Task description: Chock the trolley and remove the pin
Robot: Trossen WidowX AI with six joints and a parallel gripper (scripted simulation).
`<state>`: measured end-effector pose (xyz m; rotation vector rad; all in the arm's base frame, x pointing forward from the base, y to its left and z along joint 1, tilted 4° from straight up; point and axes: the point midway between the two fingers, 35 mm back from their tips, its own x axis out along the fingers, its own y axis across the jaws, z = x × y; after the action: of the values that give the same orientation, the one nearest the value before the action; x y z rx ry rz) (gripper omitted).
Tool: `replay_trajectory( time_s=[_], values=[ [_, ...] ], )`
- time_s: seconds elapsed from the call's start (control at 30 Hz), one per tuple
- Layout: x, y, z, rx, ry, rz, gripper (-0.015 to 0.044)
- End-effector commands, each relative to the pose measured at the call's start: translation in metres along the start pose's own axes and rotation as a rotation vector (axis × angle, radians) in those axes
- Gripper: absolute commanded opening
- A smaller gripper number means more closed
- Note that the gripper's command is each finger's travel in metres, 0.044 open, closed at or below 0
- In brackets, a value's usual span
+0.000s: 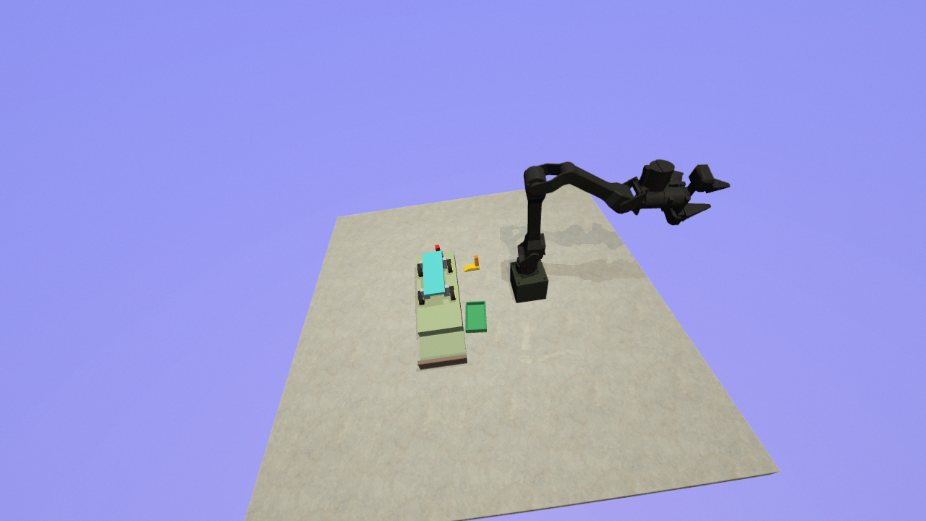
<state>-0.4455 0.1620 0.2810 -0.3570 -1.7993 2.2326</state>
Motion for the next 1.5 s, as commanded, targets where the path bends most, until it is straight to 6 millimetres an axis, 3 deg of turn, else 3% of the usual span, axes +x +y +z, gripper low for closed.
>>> replay_trajectory(
  time_s=[0.0, 0.23, 0.53, 0.87, 1.2, 1.47],
  values=[
    [0.000, 0.000, -0.002, 0.002, 0.004, 0.001, 0.0374],
    [-0.008, -0.004, -0.075, 0.096, 0.164, 0.015, 0.0190],
    [-0.041, -0.012, -0.173, 0.251, 0.391, 0.004, 0.0190],
    [-0.098, -0.017, -0.265, 0.435, 0.635, -0.045, 0.0190],
    [-0.175, -0.018, -0.339, 0.624, 0.869, -0.132, 0.0190],
    [-0.242, -0.016, -0.381, 0.772, 1.043, -0.228, 0.0190]
  ],
)
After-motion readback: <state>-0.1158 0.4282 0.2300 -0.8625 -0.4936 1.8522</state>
